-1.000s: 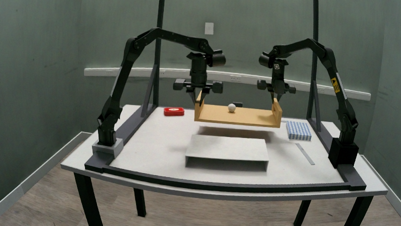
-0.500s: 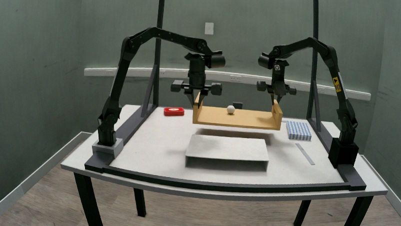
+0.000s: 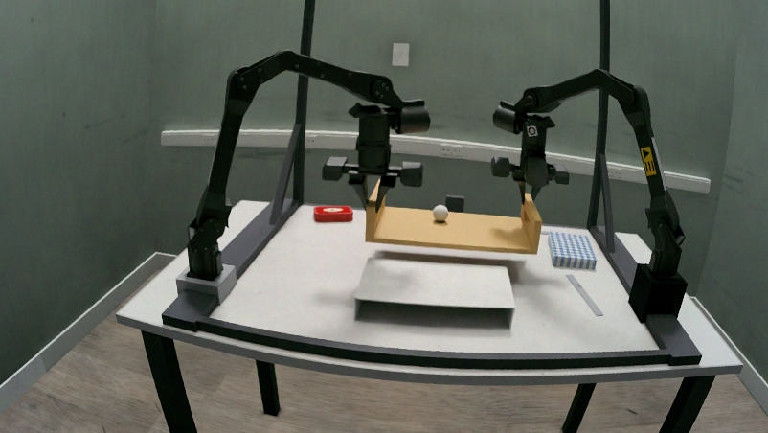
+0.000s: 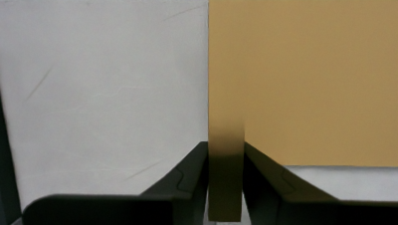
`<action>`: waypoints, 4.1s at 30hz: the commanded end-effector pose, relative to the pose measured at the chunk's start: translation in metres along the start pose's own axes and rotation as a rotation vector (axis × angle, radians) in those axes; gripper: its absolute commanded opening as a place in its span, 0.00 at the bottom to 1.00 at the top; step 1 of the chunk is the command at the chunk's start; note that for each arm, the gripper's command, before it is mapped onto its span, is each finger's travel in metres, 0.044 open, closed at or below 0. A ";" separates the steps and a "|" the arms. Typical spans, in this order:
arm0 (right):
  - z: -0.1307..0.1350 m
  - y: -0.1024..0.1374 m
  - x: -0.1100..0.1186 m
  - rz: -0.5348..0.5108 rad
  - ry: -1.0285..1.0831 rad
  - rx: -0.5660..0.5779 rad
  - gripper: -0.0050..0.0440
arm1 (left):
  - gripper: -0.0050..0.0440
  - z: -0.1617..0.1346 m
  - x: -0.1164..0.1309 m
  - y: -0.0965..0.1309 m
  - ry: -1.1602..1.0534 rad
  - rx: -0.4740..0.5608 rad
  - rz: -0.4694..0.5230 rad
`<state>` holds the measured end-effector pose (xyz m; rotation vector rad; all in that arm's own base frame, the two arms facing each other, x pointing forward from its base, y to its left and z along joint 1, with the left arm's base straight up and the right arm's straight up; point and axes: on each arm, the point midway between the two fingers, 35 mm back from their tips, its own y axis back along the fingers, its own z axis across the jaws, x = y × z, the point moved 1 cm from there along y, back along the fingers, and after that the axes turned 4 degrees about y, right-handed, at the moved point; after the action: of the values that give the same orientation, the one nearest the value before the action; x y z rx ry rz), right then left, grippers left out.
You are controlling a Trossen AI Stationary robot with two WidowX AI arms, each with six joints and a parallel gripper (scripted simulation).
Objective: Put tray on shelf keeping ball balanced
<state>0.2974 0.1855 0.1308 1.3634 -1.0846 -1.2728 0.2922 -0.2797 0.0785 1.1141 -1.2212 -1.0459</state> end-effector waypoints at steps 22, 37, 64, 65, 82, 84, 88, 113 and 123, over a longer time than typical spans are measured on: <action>0.005 0.024 0.033 0.001 0.013 0.052 0.25 | 0.25 -0.017 -0.032 0.026 -0.002 0.063 0.016; 0.007 0.030 0.055 -0.017 0.014 0.068 0.25 | 0.25 -0.021 -0.058 0.027 0.000 0.055 0.022; 0.022 0.027 0.110 -0.022 0.015 0.059 0.25 | 0.25 -0.030 -0.110 0.037 0.000 0.041 0.036; 0.019 0.034 0.110 -0.019 0.014 0.055 0.25 | 0.25 -0.028 -0.113 0.032 0.000 0.051 0.025; 0.026 0.035 0.140 -0.012 0.015 0.060 0.25 | 0.25 -0.035 -0.142 0.039 0.000 0.046 0.022; 0.028 0.034 0.143 -0.012 0.016 0.053 0.25 | 0.25 -0.035 -0.146 0.038 -0.001 0.043 0.023; 0.025 0.040 0.143 -0.003 0.016 0.064 0.25 | 0.25 -0.040 -0.146 0.041 -0.002 0.067 0.012; 0.031 0.047 0.180 0.016 0.018 0.067 0.25 | 0.25 -0.044 -0.183 0.042 -0.001 0.054 0.001; 0.031 0.046 0.183 0.011 0.025 0.066 0.25 | 0.25 -0.050 -0.187 0.048 -0.002 0.073 -0.001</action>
<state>0.2707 -0.0065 0.1309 1.3553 -1.0901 -1.2657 0.3182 -0.0864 0.0765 1.1242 -1.2179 -1.0536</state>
